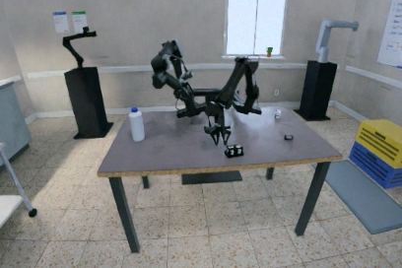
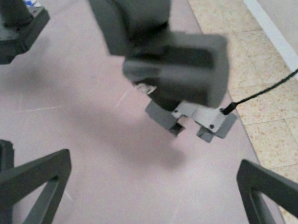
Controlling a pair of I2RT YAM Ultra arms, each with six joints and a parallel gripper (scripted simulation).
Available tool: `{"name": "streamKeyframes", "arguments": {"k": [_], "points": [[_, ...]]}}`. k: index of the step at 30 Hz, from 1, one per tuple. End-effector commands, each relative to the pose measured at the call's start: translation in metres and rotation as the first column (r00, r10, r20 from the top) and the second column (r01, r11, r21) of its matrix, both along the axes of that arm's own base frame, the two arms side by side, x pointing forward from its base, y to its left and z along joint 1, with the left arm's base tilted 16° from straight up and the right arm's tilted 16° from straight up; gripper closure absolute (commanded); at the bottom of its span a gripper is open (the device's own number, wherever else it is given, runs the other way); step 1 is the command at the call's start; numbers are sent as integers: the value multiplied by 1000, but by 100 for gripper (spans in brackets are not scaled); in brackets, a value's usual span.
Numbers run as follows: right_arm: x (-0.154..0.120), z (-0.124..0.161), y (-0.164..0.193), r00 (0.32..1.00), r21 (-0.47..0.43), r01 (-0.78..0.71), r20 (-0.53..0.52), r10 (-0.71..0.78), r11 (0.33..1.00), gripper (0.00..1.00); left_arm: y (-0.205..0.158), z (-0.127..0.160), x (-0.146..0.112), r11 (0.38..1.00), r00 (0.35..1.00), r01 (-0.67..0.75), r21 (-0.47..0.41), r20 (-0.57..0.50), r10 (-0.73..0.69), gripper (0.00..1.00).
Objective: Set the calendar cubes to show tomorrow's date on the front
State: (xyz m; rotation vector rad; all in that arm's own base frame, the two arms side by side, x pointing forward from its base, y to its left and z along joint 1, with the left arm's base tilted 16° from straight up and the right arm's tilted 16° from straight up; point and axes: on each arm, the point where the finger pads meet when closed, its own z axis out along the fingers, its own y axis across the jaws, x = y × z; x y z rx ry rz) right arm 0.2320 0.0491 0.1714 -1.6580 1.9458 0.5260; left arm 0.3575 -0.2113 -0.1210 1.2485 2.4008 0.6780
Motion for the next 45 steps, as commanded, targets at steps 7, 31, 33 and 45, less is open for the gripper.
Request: {"name": "streamKeyframes", "arguments": {"k": [7, 31, 33, 45], "points": [[25, -5, -3, 985, 95, 91, 139, -103, 991, 0, 3, 5, 1, 972, 907, 220, 83, -384, -173, 35], [14, -75, -27, 910, 289, 328, 158, -383, 899, 0, 40, 34, 38, 936, 764, 352, 11, -581, -281, 35], [16, -72, -29, 908, 287, 326, 169, -382, 901, 0, 40, 34, 38, 936, 764, 352, 11, -581, -281, 35], [16, -72, -29, 908, 287, 326, 170, -383, 901, 0, 37, 13, 34, 933, 742, 360, 16, -611, -276, 39]]}}
